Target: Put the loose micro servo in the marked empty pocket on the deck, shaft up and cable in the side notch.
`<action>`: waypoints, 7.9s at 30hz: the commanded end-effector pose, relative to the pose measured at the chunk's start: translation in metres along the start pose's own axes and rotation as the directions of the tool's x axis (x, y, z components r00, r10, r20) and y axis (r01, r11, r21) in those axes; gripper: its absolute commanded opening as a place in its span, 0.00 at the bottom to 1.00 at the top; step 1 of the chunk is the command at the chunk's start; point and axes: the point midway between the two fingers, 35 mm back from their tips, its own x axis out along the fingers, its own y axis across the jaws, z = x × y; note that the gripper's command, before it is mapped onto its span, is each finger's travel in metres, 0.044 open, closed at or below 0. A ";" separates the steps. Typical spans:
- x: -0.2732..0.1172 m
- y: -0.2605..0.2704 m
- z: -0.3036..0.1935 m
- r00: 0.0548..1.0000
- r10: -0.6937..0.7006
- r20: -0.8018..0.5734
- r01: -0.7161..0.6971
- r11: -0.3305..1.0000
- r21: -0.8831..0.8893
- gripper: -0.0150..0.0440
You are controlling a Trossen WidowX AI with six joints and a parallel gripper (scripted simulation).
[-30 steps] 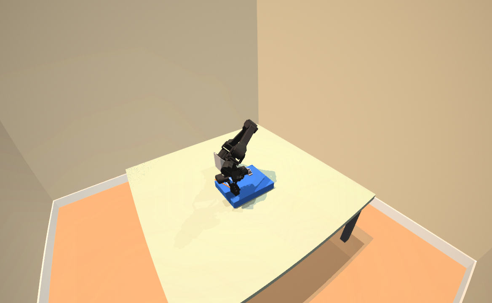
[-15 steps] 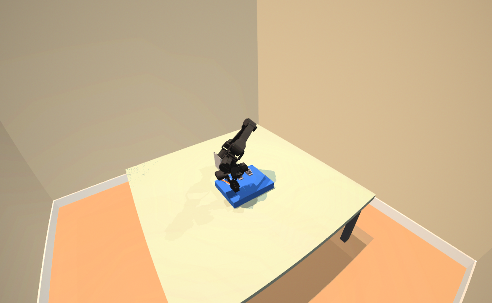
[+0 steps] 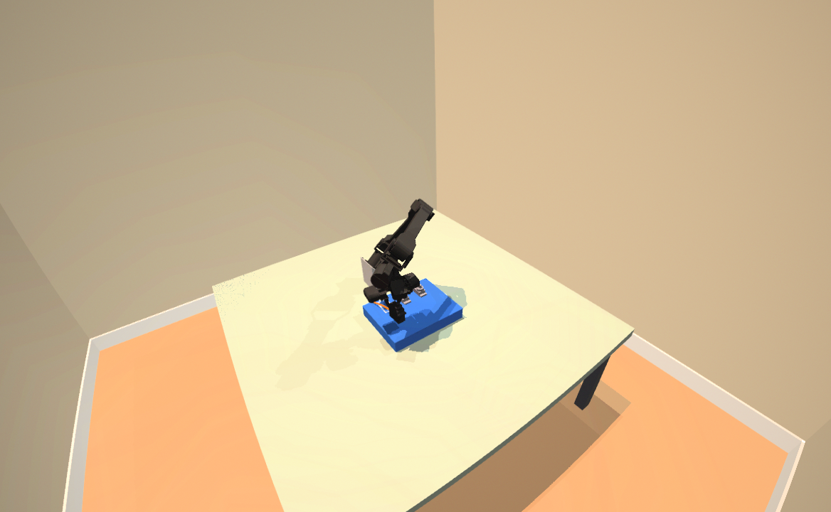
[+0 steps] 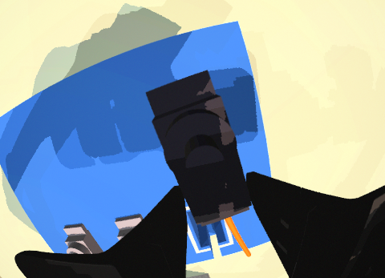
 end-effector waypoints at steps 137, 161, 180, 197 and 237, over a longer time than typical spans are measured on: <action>0.032 0.002 -0.110 1.000 -0.006 0.002 0.006 0.998 0.061 0.25; 0.036 0.002 -0.110 1.000 -0.006 0.002 0.006 0.998 0.061 0.25; 0.036 0.002 -0.110 1.000 -0.006 0.002 0.006 0.998 0.061 0.25; 0.036 0.002 -0.110 1.000 -0.006 0.002 0.006 0.998 0.061 0.25; 0.017 0.002 -0.110 1.000 -0.007 0.002 0.007 0.998 0.062 0.25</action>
